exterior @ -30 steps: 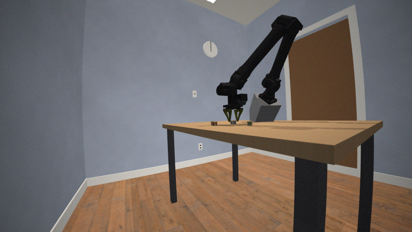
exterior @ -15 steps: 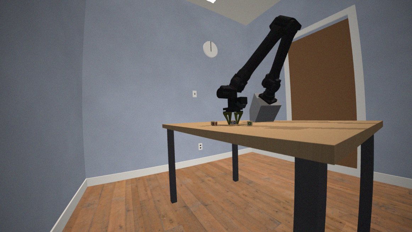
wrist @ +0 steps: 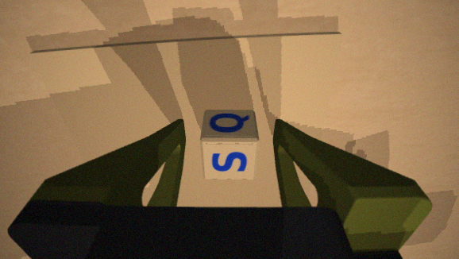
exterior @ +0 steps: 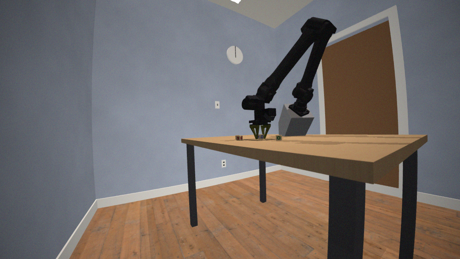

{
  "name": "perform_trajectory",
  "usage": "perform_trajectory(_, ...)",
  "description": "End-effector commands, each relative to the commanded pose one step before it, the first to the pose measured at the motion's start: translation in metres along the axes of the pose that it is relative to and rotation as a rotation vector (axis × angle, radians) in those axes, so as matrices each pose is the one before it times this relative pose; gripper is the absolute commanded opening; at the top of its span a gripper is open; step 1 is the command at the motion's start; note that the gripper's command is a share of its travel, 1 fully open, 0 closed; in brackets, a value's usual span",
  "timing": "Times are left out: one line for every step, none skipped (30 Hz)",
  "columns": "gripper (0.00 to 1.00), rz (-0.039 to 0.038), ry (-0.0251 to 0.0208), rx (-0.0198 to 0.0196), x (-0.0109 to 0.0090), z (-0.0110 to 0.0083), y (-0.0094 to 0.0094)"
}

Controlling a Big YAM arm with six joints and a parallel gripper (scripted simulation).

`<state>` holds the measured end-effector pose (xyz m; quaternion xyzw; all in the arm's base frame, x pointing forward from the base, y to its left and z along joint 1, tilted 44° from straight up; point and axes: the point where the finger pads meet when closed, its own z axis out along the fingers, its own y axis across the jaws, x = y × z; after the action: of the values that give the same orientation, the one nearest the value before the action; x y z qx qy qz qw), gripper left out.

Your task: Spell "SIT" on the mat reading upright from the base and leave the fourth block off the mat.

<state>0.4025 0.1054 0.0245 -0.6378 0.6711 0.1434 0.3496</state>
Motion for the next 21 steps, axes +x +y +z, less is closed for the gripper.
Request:
perform_trajectory(0.39,-0.00008,-0.00185,0.02208,-0.00109,-0.00491,-0.00744)
perform_trajectory(0.39,-0.00009,0.00000,0.00000,0.00000,0.00000,0.00000)
perform_trajectory(0.39,0.00000,0.00000,0.00000,0.00000,0.00000,0.00000)
perform_trajectory(0.39,0.00000,0.00000,0.00000,0.00000,0.00000,0.00000)
perform_trajectory(0.39,0.00000,0.00000,0.00000,0.00000,0.00000,0.00000)
perform_trajectory(0.39,0.00000,0.00000,0.00000,0.00000,0.00000,0.00000)
perform_trajectory(0.39,0.00000,0.00000,0.00000,0.00000,0.00000,0.00000)
perform_trajectory(0.39,0.00000,0.00000,0.00000,0.00000,0.00000,0.00000)
perform_trajectory(0.39,0.00000,0.00000,0.00000,0.00000,0.00000,0.00000)
perform_trajectory(0.39,0.00000,0.00000,0.00000,0.00000,0.00000,0.00000)
perform_trajectory(0.39,0.00000,0.00000,0.00000,0.00000,0.00000,0.00000)
perform_trajectory(0.39,0.00000,0.00000,0.00000,0.00000,0.00000,0.00000)
perform_trajectory(0.39,0.00000,0.00000,0.00000,0.00000,0.00000,0.00000)
perform_trajectory(0.39,0.00000,0.00000,0.00000,0.00000,0.00000,0.00000)
perform_trajectory(0.39,0.00000,0.00000,0.00000,0.00000,0.00000,0.00000)
perform_trajectory(0.39,0.00000,0.00000,0.00000,0.00000,0.00000,0.00000)
perform_trajectory(0.20,0.00000,0.00000,0.00000,0.00000,0.00000,0.00000)
perform_trajectory(0.20,0.00000,0.00000,0.00000,0.00000,0.00000,0.00000)
perform_trajectory(0.20,-0.00019,0.00000,0.00000,0.00000,0.00000,0.00000)
perform_trajectory(0.20,0.00000,0.00000,0.00000,0.00000,0.00000,0.00000)
perform_trajectory(0.20,0.00000,0.00000,0.00000,0.00000,0.00000,0.00000)
